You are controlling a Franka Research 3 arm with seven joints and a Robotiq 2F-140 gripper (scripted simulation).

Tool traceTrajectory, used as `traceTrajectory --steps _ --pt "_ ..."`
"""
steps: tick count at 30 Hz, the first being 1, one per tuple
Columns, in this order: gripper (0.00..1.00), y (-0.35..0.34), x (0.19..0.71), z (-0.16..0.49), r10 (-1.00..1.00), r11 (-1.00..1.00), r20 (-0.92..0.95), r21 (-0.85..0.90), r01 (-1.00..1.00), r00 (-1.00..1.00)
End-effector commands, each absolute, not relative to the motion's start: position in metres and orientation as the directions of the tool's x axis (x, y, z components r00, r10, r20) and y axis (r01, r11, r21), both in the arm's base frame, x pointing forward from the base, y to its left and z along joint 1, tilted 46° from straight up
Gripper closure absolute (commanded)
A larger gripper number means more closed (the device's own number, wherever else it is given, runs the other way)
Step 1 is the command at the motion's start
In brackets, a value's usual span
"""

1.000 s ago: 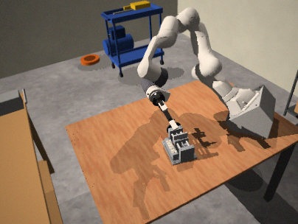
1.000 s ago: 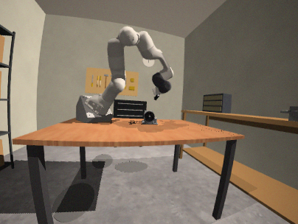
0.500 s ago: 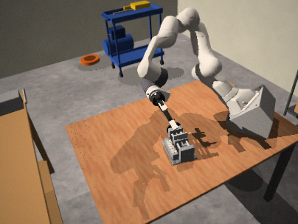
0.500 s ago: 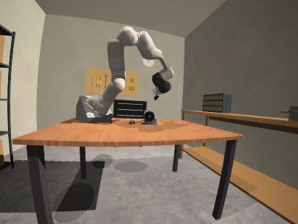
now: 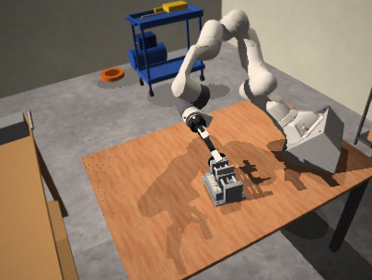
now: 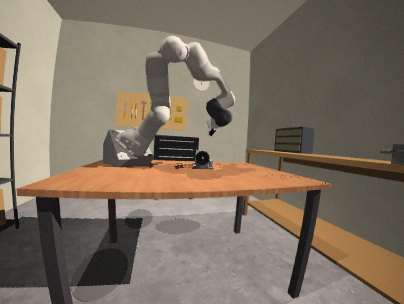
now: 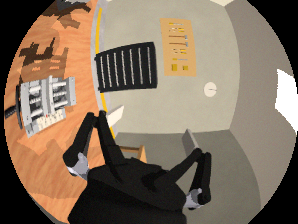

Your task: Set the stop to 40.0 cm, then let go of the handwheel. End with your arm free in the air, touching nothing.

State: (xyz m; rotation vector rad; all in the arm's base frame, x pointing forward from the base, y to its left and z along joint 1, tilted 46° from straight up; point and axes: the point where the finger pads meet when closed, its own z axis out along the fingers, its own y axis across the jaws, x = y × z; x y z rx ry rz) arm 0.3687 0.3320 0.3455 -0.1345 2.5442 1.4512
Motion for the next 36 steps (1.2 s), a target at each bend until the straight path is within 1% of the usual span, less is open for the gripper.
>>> traceTrajectory --steps 1,4,6,8,9,10,15,16,18,19,20,22,23,25,26,27,29,30,32,33,35,36 --pt "0.0 0.332 0.369 0.346 0.024 0.511 -0.226 0.84 -0.182 -0.974" --pt "0.0 0.332 0.363 0.343 -0.013 0.528 -0.245 0.822 -0.214 -0.969" --pt "0.0 0.331 0.347 0.333 -0.123 0.57 -0.294 0.761 -0.31 -0.948" --pt "0.0 0.322 0.322 0.316 -0.283 0.61 -0.341 0.658 -0.442 -0.897" --pt "0.0 0.322 0.322 0.316 -0.318 0.613 -0.348 0.634 -0.471 -0.882" --pt "0.0 0.312 0.309 0.304 -0.368 0.623 -0.353 0.593 -0.51 -0.86" --pt "0.0 0.297 0.297 0.292 -0.564 0.611 -0.349 0.433 -0.662 -0.749" --pt "0.0 0.276 0.288 0.28 -0.607 0.611 -0.335 0.383 -0.693 -0.721" --pt "0.0 0.276 0.288 0.28 -0.607 0.611 -0.335 0.383 -0.693 -0.721" --pt "0.0 0.276 0.288 0.28 -0.684 0.581 -0.312 0.313 -0.751 -0.659" --pt "0.0 0.251 0.283 0.272 -0.718 0.577 -0.288 0.263 -0.773 -0.634" --pt "0.0 0.251 0.283 0.272 -0.781 0.536 -0.252 0.197 -0.821 -0.571" --pt "0.0 0.222 0.282 0.267 -0.804 0.53 -0.223 0.151 -0.834 -0.551" --pt "0.0 0.222 0.282 0.267 -0.855 0.48 -0.174 0.088 -0.873 -0.488" --pt "0.0 0.222 0.282 0.267 -0.87 0.462 -0.157 0.071 -0.884 -0.467" --pt "0.0 0.192 0.284 0.267 -0.891 0.442 -0.112 0.015 -0.897 -0.441" --pt "0.0 0.192 0.284 0.267 -0.923 0.382 -0.051 -0.035 -0.923 -0.38" --pt "0.0 0.163 0.289 0.273 -0.931 0.365 -0.006 -0.082 -0.928 -0.365" --pt "0.0 0.163 0.289 0.273 -0.949 0.299 0.062 -0.124 -0.946 -0.308" --pt "0.0 0.138 0.295 0.282 -0.949 0.277 0.11 -0.167 -0.946 -0.297" --pt "0.0 0.138 0.295 0.282 -0.949 0.277 0.11 -0.167 -0.946 -0.297" --pt "0.0 0.116 0.301 0.294 -0.945 0.203 0.209 -0.227 -0.952 -0.252"
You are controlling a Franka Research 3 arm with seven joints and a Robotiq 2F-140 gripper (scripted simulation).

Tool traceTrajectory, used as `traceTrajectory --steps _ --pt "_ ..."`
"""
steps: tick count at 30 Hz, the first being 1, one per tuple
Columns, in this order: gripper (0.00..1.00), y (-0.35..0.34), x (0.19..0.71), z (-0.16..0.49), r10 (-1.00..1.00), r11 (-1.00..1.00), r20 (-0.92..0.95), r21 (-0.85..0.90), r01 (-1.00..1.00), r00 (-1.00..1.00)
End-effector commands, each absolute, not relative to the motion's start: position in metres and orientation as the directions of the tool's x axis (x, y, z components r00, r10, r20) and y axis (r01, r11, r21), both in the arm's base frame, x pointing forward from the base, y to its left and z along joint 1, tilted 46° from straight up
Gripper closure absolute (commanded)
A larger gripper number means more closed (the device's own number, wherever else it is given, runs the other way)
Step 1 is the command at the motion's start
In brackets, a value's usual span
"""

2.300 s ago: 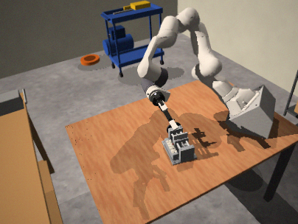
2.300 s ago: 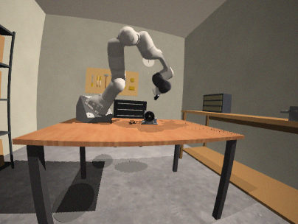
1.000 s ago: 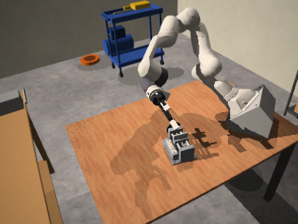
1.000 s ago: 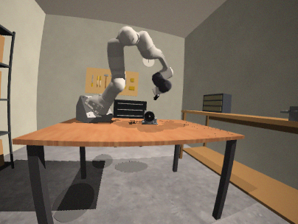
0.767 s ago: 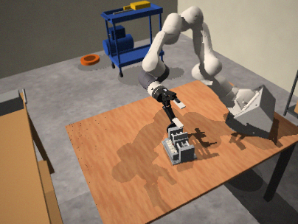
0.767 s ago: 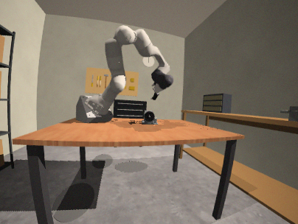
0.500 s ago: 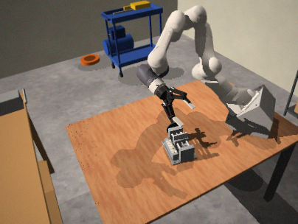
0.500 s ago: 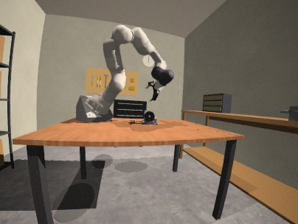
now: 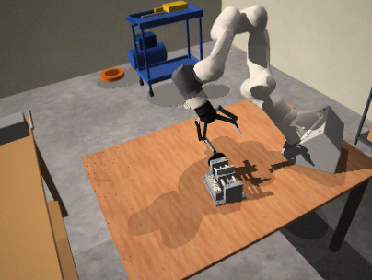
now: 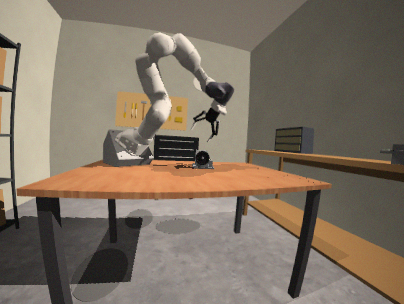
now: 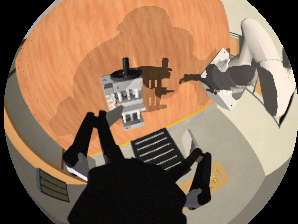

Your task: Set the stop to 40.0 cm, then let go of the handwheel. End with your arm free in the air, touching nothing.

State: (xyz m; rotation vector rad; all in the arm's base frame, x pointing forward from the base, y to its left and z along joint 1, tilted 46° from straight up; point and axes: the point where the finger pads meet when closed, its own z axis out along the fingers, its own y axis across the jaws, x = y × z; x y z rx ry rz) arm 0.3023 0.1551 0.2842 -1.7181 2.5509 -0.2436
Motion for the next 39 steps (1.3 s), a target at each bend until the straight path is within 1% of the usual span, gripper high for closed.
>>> traceTrajectory --steps 1,2,3,4,5,9,39 --pt "0.0 0.116 0.301 0.294 -0.942 0.168 0.247 -0.241 -0.956 -0.227" --pt "0.0 0.116 0.301 0.294 -0.94 0.147 0.267 -0.246 -0.958 -0.213" --pt "0.0 0.098 0.306 0.305 -0.923 0.104 0.33 -0.279 -0.954 -0.198" --pt "0.0 0.098 0.306 0.305 -0.919 0.089 0.346 -0.282 -0.955 -0.188" --pt "0.0 0.086 0.31 0.316 -0.898 0.045 0.405 -0.306 -0.951 -0.172" --pt "0.0 0.071 0.315 0.33 -0.866 -0.009 0.475 -0.331 -0.944 -0.158" --pt "0.0 0.071 0.315 0.33 -0.865 -0.01 0.476 -0.331 -0.943 -0.158"
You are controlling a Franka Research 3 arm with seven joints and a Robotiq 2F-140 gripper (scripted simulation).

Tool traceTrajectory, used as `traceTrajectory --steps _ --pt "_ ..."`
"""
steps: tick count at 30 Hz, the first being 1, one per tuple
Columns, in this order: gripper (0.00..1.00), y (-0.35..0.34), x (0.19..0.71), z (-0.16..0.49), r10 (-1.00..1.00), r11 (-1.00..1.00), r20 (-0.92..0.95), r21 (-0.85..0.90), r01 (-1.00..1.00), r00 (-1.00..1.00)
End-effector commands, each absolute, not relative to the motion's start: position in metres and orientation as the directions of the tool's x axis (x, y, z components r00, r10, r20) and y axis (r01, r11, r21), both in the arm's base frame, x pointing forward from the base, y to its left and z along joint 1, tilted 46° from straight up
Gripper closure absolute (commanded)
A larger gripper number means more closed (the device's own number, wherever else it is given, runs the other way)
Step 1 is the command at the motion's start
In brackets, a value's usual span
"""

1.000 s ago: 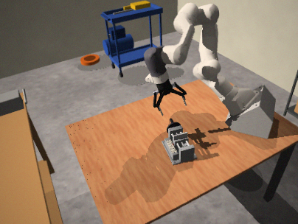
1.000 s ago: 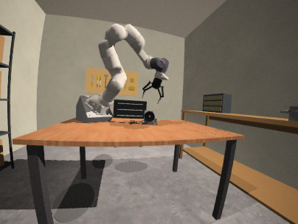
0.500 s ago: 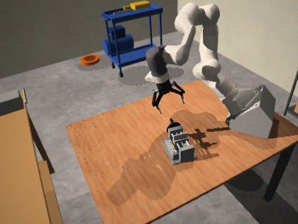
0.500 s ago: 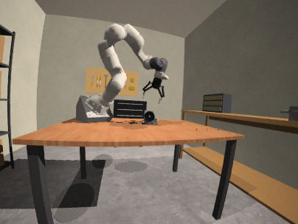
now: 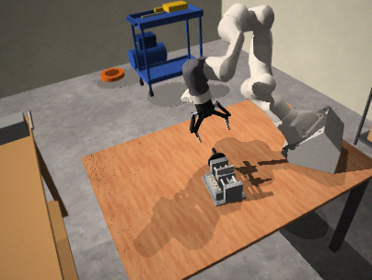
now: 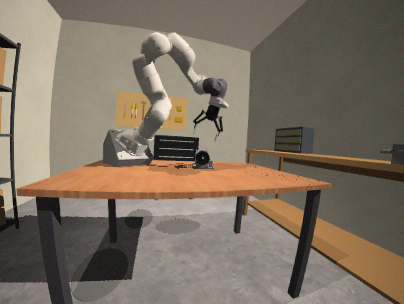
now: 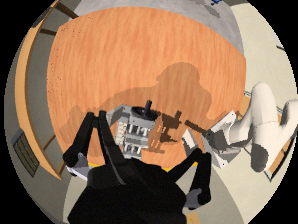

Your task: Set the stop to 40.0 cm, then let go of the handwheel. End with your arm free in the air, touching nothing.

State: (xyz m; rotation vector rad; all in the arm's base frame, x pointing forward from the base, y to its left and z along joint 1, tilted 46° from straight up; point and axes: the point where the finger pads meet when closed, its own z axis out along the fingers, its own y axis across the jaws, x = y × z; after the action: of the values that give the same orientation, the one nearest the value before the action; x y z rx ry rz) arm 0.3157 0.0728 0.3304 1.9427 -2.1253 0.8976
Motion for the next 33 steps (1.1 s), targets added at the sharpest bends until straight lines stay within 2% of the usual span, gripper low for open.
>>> traceTrajectory --steps 1,11,24,33 --pt "0.67 0.071 0.315 0.33 -0.865 -0.01 0.476 -0.331 -0.943 -0.158" --pt "0.67 0.095 0.332 0.327 -0.865 -0.01 0.476 -0.332 -0.943 -0.158" --pt "0.67 0.187 0.397 0.312 -0.865 -0.01 0.476 -0.332 -0.943 -0.158" --pt "0.67 0.195 0.403 0.311 -0.865 -0.01 0.476 -0.332 -0.943 -0.158"
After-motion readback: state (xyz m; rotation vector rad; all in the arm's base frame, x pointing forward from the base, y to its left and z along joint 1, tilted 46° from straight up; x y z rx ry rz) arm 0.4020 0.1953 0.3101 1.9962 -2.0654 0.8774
